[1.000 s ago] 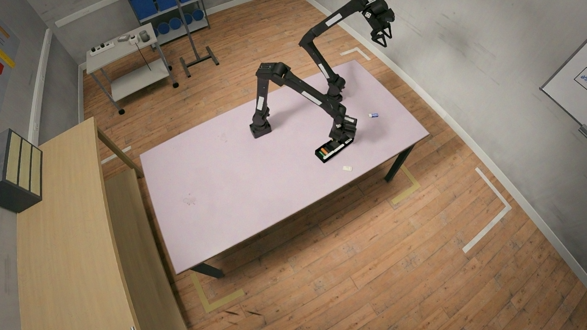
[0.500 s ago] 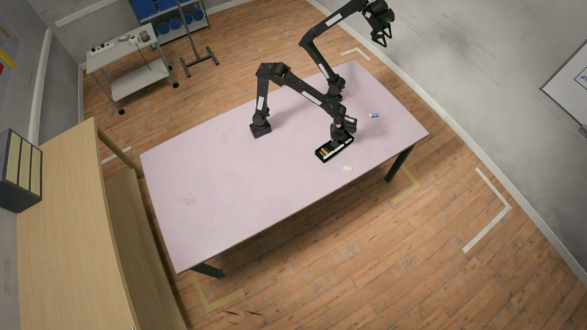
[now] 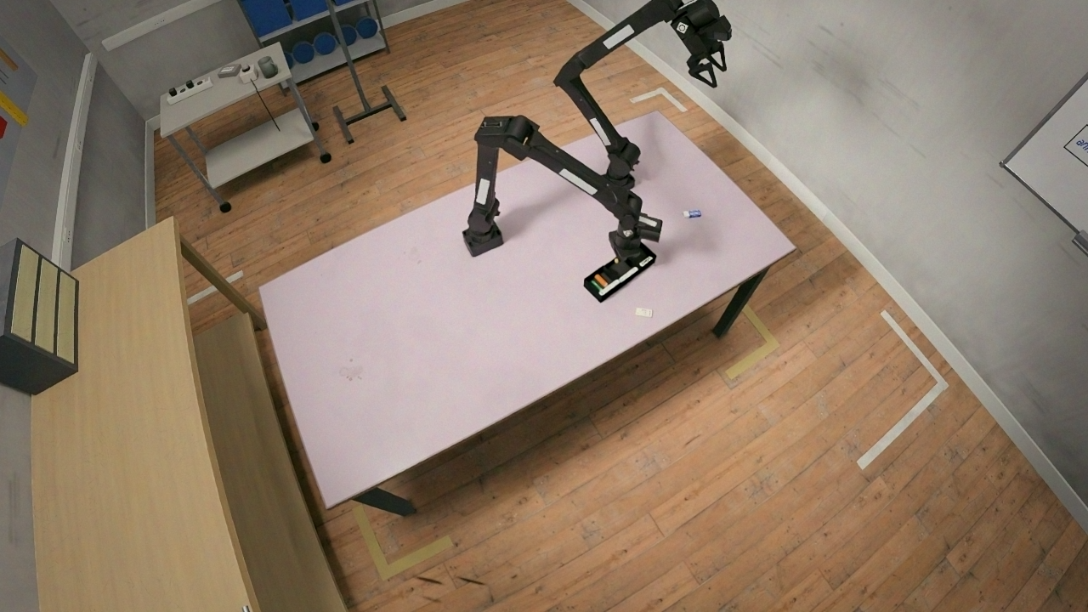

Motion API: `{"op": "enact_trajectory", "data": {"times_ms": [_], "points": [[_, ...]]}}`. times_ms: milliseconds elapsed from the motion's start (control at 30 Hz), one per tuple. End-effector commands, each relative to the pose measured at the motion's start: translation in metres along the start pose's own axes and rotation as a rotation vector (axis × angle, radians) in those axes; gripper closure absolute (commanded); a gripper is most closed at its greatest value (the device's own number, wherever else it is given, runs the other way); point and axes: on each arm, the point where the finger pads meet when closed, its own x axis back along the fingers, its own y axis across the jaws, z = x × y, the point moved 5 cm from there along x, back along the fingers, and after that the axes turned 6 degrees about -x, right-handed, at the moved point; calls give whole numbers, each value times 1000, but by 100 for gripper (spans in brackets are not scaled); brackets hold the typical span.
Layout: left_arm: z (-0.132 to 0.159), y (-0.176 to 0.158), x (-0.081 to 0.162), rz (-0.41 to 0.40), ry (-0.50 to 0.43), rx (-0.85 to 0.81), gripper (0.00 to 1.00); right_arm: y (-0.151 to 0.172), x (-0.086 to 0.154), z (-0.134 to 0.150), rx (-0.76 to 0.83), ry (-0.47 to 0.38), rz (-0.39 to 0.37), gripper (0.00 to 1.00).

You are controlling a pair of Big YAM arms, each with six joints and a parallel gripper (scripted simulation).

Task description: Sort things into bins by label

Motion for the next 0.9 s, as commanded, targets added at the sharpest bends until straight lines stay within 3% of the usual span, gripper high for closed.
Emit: {"op": "enact_trajectory", "data": {"times_ms": [0, 300, 867], "points": [[-7, -2, 29, 0, -62, -2, 0, -6, 10, -15, 156, -23, 13, 100], [-7, -2, 29, 0, -62, -2, 0, -9, 12, -18, 369, -47, 29, 100], [-7, -2, 29, 0, -62, -2, 0, -7, 11, -11, 359, -32, 21, 100]]}}
